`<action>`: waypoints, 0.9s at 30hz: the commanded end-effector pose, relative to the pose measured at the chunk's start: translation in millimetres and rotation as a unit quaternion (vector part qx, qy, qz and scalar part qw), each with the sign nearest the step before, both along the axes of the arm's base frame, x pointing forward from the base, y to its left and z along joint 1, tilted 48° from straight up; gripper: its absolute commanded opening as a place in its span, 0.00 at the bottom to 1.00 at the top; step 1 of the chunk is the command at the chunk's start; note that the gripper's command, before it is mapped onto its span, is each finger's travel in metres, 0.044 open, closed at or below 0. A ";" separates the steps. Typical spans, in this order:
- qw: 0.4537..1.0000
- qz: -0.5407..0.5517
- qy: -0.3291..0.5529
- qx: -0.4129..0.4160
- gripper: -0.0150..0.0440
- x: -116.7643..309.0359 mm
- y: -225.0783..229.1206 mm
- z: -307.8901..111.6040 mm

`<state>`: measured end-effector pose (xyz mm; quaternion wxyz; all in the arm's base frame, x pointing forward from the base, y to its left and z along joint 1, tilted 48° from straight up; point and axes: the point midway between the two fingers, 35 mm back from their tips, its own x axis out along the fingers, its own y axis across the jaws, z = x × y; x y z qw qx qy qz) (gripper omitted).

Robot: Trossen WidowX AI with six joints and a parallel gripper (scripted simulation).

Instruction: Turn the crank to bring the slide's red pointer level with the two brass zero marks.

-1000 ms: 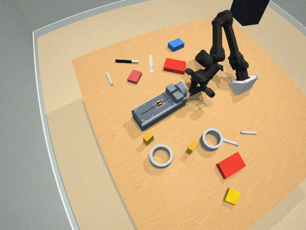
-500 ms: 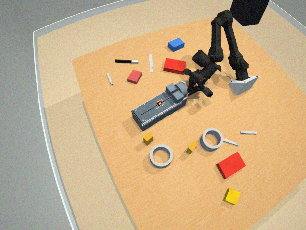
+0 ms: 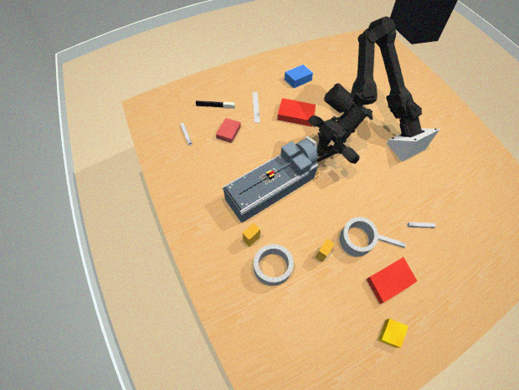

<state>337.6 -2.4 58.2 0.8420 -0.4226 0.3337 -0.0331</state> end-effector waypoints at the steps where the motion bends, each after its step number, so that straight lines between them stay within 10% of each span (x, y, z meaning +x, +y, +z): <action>1: 1.000 -0.011 -0.005 -0.004 0.25 2.4 -7.7 4.7; 27: 1.000 -0.011 -0.005 -0.004 0.25 3.7 -11.3 10.2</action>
